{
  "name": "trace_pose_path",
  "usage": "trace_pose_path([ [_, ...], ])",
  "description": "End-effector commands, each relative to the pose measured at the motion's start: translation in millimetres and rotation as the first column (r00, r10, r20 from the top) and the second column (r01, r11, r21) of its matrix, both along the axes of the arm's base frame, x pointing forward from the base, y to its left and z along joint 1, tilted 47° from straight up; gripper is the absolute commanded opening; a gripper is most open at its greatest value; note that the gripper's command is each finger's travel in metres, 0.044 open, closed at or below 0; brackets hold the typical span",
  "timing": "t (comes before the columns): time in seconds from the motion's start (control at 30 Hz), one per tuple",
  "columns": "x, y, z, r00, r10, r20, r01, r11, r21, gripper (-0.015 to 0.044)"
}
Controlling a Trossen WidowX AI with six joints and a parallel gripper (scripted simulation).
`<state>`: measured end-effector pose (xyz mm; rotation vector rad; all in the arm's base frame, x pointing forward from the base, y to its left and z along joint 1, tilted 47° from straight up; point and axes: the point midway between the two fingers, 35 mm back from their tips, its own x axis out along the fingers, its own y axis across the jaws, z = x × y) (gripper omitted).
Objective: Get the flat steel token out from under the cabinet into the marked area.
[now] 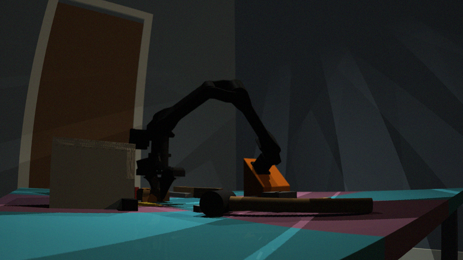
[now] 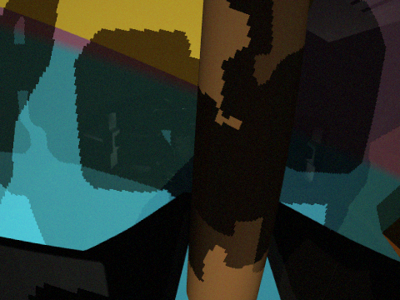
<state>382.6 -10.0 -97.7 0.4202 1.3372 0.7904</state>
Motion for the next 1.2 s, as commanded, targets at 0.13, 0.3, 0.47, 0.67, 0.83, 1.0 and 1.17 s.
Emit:
trace_pose_path([
  [0.13, -10, -1, -3, 1.000, 0.000, 0.002, 0.000, 1.000, 0.007, 0.0000],
  [0.3, -15, -2, -4, 1.000, 0.000, 0.002, 0.000, 1.000, 0.007, 0.0000],
  [0.47, -20, -3, -6, 1.000, 0.000, 0.002, 0.000, 1.000, 0.007, 0.0000],
  [0.67, -27, -4, -7, 1.000, 0.000, 0.001, 0.000, 1.000, 0.007, 0.0000],
  [0.83, -33, -6, -9, 1.000, 0.000, 0.001, 0.000, 1.000, 0.007, 0.0000],
  [1.0, -39, -7, -10, 1.000, 0.000, 0.001, 0.000, 1.000, 0.006, 0.0000],
  [1.17, -45, -8, -12, 1.000, 0.000, 0.000, 0.000, 1.000, 0.006, 0.0000],
])
